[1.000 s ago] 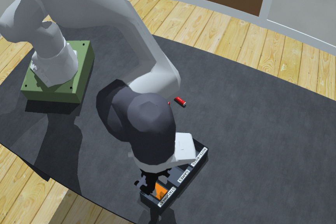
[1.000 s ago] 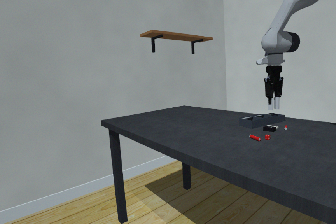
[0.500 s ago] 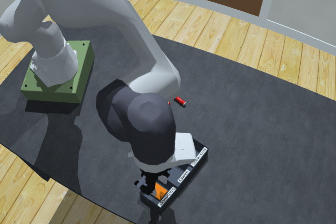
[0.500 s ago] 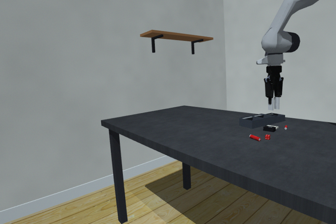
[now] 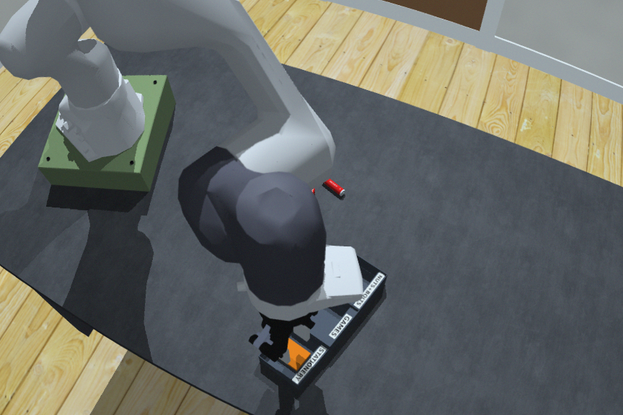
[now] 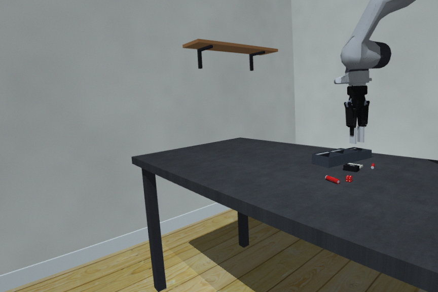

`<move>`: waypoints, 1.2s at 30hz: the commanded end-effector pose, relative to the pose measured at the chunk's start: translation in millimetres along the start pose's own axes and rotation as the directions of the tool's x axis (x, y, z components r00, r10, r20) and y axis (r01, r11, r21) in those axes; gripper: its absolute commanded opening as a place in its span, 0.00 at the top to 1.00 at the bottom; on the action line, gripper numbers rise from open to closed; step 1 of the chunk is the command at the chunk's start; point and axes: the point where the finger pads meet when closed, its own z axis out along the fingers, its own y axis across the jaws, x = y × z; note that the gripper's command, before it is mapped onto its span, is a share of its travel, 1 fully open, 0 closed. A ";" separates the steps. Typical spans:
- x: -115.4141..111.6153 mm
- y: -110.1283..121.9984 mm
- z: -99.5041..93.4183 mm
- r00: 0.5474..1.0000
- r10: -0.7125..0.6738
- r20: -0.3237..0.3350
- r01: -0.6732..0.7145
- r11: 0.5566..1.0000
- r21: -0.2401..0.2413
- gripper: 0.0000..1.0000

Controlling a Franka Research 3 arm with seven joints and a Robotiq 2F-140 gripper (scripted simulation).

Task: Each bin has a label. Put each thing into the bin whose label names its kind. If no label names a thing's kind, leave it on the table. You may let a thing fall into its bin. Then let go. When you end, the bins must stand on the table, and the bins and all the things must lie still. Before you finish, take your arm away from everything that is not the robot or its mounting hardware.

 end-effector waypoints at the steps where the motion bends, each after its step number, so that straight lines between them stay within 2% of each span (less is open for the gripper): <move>1: -1.7 0.1 0.5 1.000 0.001 0.005 -0.001 1.000 -0.001 0.72; 21: -4.4 0.0 0.5 1.000 0.001 0.005 -0.001 1.000 -0.001 0.72; 22: -8.9 -7.0 0.0 0.999 -0.048 0.005 0.048 0.999 -0.001 0.75; 25: -22.2 -28.0 -1.5 0.982 -0.189 0.005 0.189 0.982 0.000 0.75; 28: -35.6 -49.1 -2.9 0.967 -0.256 0.005 0.256 0.967 0.000 0.75; 30: -35.6 -49.1 -2.9 0.967 -0.256 0.005 0.256 0.967 0.000 0.75; 36: -62.4 -91.2 -5.8 0.967 -0.256 0.005 0.256 0.967 0.000 0.75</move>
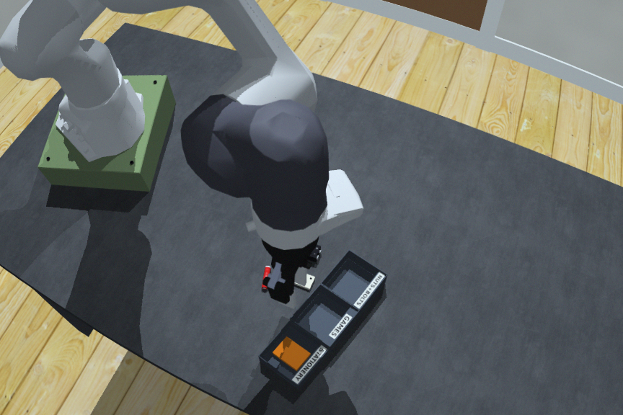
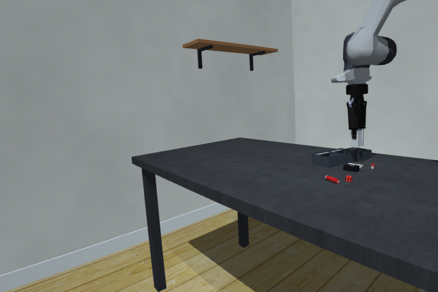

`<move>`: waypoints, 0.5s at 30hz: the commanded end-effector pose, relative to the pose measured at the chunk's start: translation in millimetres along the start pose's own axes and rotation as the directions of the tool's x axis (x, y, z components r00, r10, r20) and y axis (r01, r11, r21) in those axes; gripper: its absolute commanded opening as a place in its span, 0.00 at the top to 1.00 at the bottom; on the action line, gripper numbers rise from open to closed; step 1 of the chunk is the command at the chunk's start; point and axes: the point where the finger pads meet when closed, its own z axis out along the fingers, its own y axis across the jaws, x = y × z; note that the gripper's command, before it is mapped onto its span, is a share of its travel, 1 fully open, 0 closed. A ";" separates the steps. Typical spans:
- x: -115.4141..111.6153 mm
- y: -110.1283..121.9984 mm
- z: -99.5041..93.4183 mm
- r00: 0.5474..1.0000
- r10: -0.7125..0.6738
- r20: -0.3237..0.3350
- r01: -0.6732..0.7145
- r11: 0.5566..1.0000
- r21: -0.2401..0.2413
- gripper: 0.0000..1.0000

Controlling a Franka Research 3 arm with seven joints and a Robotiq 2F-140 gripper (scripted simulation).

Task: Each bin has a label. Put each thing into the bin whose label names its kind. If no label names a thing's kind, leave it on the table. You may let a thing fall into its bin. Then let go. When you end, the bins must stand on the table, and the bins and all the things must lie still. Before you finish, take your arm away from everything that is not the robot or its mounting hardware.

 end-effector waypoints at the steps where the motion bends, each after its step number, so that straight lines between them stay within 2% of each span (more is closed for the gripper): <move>1: -3.6 -24.7 -3.1 1.000 -0.003 -0.015 0.003 1.000 -0.011 0.75; 5: -13.3 -56.0 -4.4 1.000 -0.003 -0.015 0.003 1.000 -0.011 0.75; 15: -12.6 -56.0 -4.4 1.000 -0.003 -0.015 0.003 1.000 -0.011 0.75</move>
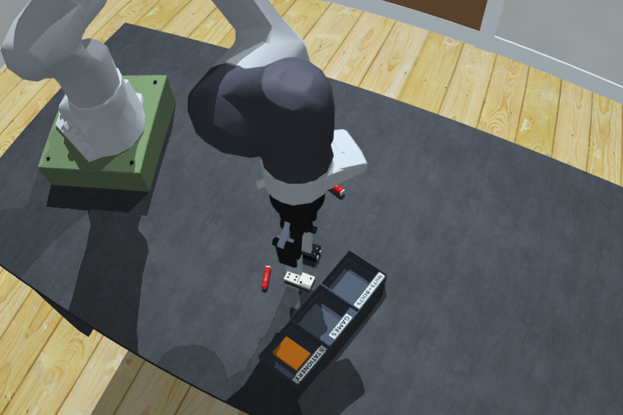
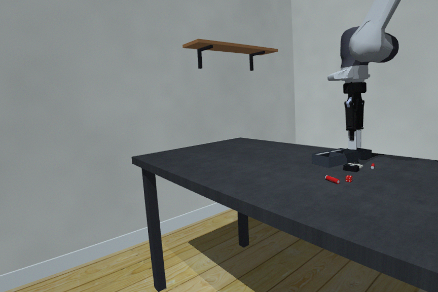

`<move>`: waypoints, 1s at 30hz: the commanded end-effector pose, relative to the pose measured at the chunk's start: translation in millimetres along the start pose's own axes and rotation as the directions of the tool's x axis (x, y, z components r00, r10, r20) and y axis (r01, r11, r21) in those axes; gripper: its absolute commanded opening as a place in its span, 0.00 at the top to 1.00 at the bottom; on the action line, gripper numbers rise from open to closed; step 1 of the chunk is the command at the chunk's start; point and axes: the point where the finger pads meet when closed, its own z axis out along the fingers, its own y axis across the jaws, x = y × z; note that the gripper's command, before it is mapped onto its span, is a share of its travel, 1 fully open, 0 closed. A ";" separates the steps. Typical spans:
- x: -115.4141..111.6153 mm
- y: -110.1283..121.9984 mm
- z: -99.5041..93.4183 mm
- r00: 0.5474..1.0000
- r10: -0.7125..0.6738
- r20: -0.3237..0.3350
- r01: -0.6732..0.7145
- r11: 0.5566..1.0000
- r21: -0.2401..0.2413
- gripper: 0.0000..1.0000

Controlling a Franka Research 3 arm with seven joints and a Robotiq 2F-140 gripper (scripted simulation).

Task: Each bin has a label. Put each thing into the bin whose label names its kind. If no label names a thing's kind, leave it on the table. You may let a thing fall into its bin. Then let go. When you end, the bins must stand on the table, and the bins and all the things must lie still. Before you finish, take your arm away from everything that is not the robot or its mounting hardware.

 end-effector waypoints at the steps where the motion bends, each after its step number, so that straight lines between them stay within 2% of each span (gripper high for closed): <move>1: 1.3 2.5 -0.7 0.999 0.038 -0.006 -0.038 0.999 -0.007 0.75; 30: 2.3 5.0 -0.7 0.999 0.038 -0.006 -0.038 0.999 -0.007 0.75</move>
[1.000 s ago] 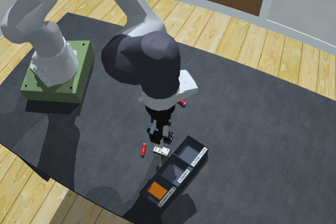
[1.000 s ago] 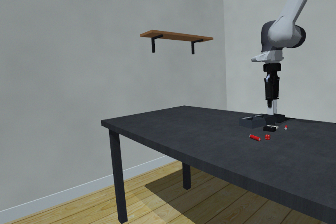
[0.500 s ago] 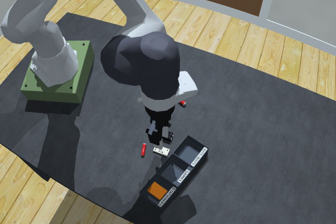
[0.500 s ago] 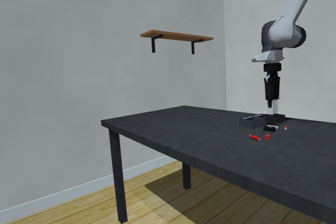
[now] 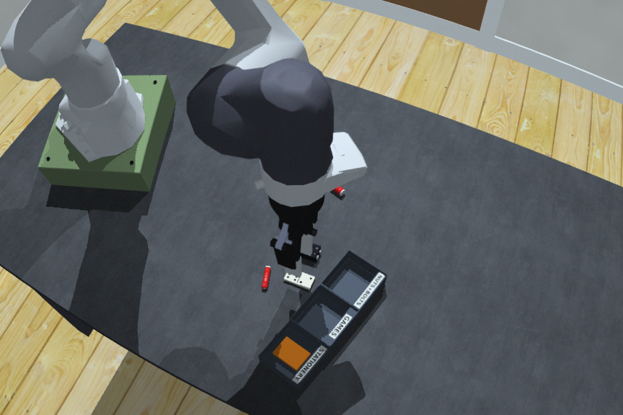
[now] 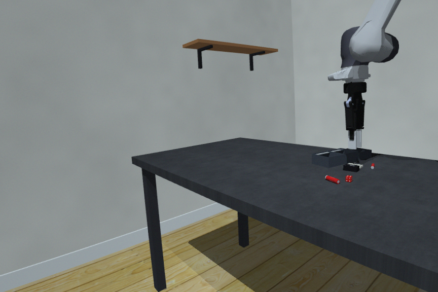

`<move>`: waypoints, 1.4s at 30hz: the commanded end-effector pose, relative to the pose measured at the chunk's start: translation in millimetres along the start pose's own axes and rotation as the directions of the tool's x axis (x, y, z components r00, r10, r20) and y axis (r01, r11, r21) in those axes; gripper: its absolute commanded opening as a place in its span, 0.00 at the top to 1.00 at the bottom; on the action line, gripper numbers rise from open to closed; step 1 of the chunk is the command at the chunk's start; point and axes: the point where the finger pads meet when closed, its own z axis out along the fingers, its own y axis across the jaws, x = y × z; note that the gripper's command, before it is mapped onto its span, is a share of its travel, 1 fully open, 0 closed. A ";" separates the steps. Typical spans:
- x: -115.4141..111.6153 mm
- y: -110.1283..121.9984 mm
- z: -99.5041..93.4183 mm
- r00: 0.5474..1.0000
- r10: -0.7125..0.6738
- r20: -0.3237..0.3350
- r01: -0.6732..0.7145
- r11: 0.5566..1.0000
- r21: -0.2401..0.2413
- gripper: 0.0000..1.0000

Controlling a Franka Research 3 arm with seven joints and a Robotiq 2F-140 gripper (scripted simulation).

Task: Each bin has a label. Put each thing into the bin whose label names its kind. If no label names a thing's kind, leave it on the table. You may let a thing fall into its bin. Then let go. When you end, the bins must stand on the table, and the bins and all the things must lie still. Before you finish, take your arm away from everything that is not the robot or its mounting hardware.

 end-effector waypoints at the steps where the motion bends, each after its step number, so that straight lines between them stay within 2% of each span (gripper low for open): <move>1: 1.6 1.2 -0.2 1.000 0.002 -0.003 -0.002 1.000 -0.003 0.75; 6: 1.6 1.3 -0.2 1.000 0.002 -0.003 -0.002 1.000 -0.003 0.75; 15: 2.9 1.1 35.8 1.000 0.002 -0.003 -0.002 1.000 -0.003 0.75; 17: 2.9 1.1 35.8 1.000 0.002 -0.003 -0.002 1.000 -0.003 0.75; 22: 5.4 1.2 54.8 1.000 0.002 -0.003 -0.002 1.000 -0.003 0.75; 42: 4.7 1.0 66.8 1.000 0.002 -0.003 -0.002 1.000 -0.003 0.75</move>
